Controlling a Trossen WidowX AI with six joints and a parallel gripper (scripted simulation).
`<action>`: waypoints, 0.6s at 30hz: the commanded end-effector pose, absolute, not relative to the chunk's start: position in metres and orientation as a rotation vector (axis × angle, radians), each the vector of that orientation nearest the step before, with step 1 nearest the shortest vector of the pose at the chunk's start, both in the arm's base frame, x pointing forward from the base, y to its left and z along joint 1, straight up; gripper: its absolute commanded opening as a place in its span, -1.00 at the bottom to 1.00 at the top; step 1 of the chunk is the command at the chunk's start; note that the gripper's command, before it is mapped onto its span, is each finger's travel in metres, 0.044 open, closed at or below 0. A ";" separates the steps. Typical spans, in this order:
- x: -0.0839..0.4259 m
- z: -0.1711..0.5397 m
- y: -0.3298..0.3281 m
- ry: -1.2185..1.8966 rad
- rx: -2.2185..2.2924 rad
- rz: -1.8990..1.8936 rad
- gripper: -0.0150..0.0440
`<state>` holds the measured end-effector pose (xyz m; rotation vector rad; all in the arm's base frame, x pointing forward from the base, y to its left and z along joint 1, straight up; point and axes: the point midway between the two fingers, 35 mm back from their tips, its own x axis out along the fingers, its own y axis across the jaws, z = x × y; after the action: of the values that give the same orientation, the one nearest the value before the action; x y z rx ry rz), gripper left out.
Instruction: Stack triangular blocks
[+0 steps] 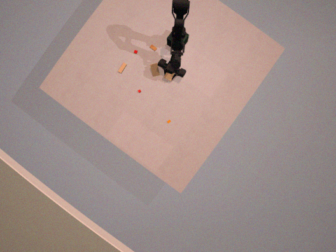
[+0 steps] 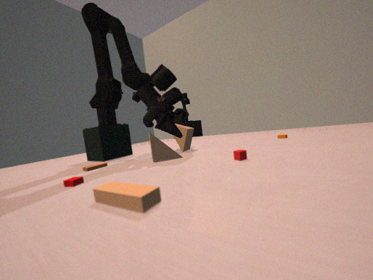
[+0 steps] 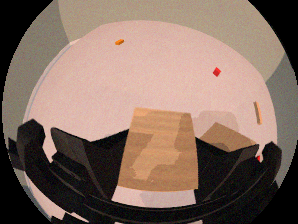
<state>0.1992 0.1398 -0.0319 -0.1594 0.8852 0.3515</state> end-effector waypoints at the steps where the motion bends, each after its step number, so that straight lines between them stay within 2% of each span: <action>1: 0.200 -0.031 0.141 0.886 -0.161 0.355 0.31; 9: 0.200 -0.031 0.141 0.886 -0.161 0.355 1.00; 18: 0.200 -0.031 0.141 0.886 -0.161 0.355 1.00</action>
<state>0.1995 0.1399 -0.0317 -0.1605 0.8863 0.3507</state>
